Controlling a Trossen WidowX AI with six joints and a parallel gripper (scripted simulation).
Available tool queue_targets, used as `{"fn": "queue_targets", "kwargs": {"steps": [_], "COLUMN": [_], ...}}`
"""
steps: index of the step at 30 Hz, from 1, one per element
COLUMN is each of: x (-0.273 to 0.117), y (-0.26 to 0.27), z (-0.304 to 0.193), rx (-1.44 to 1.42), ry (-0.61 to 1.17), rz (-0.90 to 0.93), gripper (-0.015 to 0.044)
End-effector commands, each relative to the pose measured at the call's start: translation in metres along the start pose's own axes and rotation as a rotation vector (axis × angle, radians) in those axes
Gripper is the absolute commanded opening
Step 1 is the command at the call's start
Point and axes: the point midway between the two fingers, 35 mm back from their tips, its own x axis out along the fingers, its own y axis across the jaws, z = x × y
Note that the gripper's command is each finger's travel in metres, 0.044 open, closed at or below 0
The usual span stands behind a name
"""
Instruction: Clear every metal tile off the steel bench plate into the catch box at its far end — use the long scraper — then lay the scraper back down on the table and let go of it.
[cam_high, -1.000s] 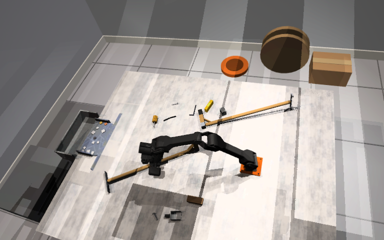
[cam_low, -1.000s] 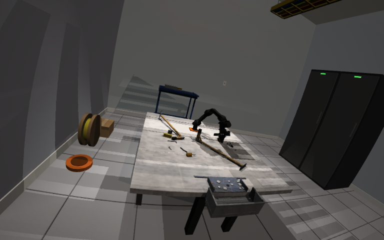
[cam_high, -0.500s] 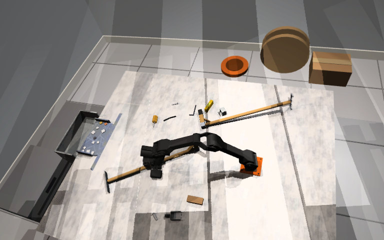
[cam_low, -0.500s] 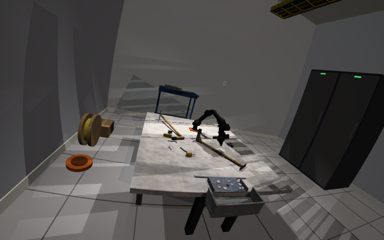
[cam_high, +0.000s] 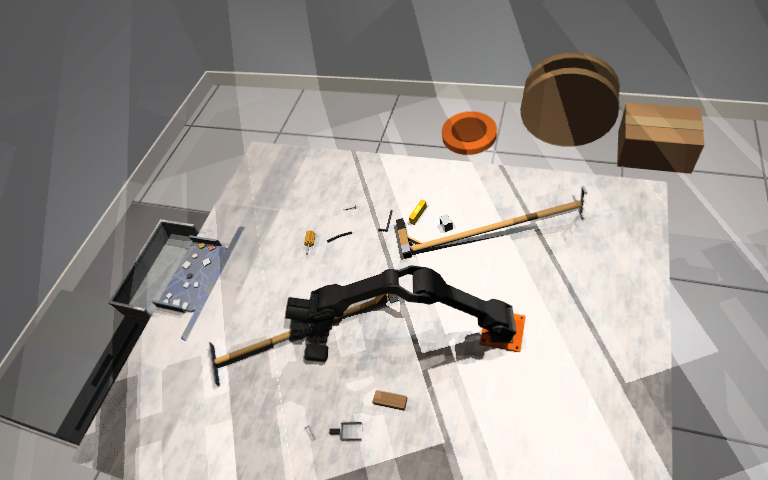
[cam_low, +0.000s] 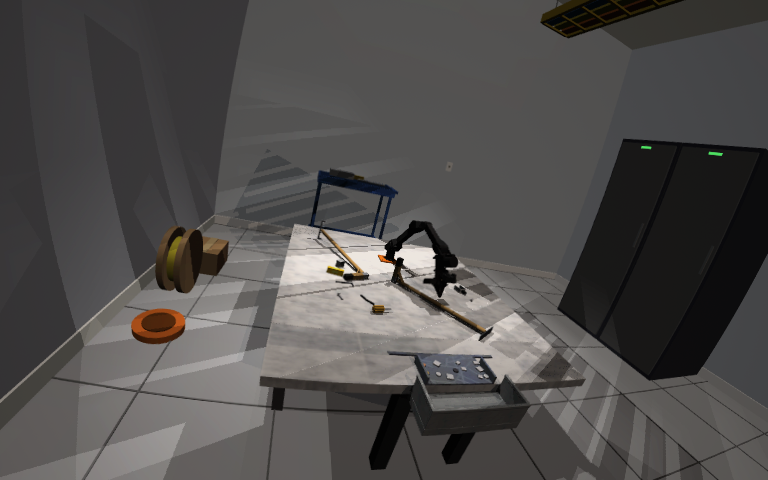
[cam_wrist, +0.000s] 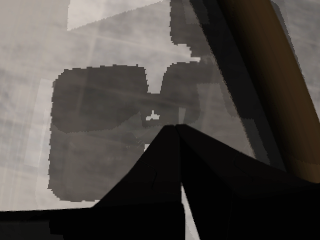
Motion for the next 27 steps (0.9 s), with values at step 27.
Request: {"fn": "queue_targets", "kwargs": {"steps": [27], "x": [0.019], "y": [-0.017], "z": [-0.004], "rx": [0.004], "ry": [0.007], "rz": [-0.006], "gripper": [0.0000]}}
